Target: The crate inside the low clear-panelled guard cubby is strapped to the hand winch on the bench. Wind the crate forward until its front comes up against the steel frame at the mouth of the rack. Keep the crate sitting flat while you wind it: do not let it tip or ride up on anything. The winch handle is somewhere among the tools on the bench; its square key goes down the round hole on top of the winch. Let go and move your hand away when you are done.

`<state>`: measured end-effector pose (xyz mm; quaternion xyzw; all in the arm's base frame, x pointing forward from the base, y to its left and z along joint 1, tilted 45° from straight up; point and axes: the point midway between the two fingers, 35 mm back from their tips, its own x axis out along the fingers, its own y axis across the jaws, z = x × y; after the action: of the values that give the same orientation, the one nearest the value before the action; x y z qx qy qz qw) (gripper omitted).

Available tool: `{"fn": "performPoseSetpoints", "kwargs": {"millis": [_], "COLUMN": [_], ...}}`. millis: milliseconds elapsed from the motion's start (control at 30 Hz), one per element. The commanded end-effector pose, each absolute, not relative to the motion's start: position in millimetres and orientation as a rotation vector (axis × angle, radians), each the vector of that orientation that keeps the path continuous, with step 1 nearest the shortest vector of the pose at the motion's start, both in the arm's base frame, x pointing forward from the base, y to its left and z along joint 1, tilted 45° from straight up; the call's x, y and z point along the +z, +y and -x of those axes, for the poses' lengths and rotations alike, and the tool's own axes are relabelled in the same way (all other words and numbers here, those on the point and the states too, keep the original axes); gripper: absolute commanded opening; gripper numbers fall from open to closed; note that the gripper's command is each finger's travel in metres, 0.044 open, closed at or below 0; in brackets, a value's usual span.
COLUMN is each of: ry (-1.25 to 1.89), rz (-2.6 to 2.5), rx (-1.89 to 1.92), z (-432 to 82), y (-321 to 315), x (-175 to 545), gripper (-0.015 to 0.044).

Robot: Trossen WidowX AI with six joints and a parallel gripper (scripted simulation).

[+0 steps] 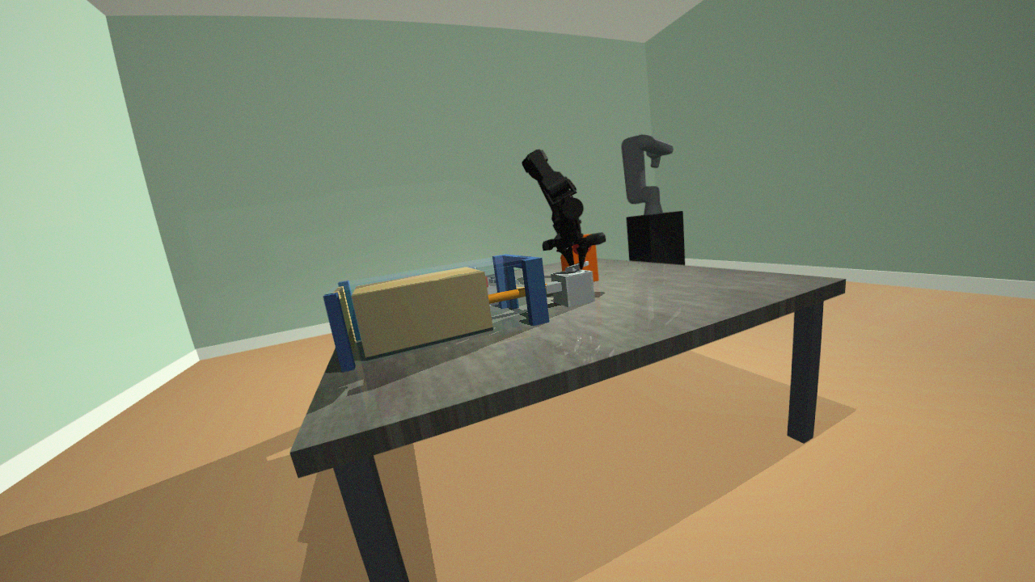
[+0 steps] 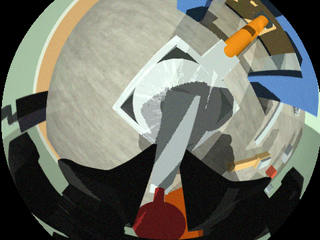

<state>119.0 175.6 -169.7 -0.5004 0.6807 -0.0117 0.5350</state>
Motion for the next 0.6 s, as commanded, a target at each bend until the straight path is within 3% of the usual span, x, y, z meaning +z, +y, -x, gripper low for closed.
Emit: {"fn": "performPoseSetpoints", "kwargs": {"millis": [0, 567], "ry": [1.628, 1.613], "rz": [1.213, 1.142], "rx": [-0.009, -0.073], "z": [-120.3, -117.6], "y": [172.1, 173.9], "x": [-171.7, -174.0], "gripper": [0.0, 0.0]}}
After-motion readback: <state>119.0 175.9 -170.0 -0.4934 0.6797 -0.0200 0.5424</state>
